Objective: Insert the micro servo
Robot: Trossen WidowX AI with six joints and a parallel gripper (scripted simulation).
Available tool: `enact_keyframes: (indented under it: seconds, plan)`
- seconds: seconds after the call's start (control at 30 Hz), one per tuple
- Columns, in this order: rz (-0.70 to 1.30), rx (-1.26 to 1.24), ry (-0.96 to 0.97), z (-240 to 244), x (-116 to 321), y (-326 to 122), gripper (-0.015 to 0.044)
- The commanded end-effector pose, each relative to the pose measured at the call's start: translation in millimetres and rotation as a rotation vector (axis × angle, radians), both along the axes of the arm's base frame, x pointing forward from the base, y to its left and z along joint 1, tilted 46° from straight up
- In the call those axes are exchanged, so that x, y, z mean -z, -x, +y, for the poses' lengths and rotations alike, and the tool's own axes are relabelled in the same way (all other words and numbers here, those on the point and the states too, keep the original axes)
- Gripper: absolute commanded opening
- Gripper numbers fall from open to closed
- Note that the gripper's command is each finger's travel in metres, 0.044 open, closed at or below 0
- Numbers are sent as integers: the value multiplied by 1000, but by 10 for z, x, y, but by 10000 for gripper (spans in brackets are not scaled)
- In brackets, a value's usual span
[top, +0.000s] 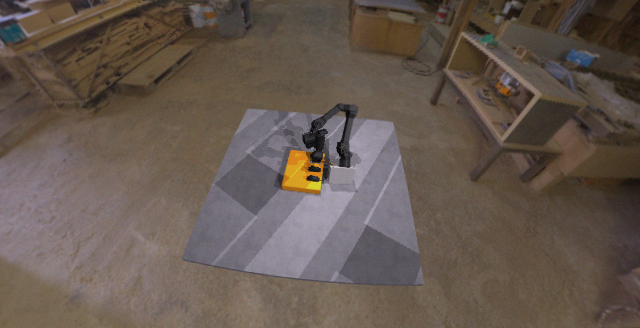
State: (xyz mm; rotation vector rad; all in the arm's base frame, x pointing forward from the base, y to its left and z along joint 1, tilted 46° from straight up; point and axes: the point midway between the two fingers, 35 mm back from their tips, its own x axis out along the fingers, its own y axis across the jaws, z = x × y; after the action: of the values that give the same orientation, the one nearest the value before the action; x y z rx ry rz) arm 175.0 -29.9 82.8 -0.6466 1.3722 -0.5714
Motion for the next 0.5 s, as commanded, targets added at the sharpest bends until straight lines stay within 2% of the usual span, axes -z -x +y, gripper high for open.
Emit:
enact_keyframes:
  seconds: [0.0, 0.47]
  plan:
    - [-5, -6, 3, -3, -14, -20, 0]
    - [-5, -6, 3, -30, 3, -35, 0]
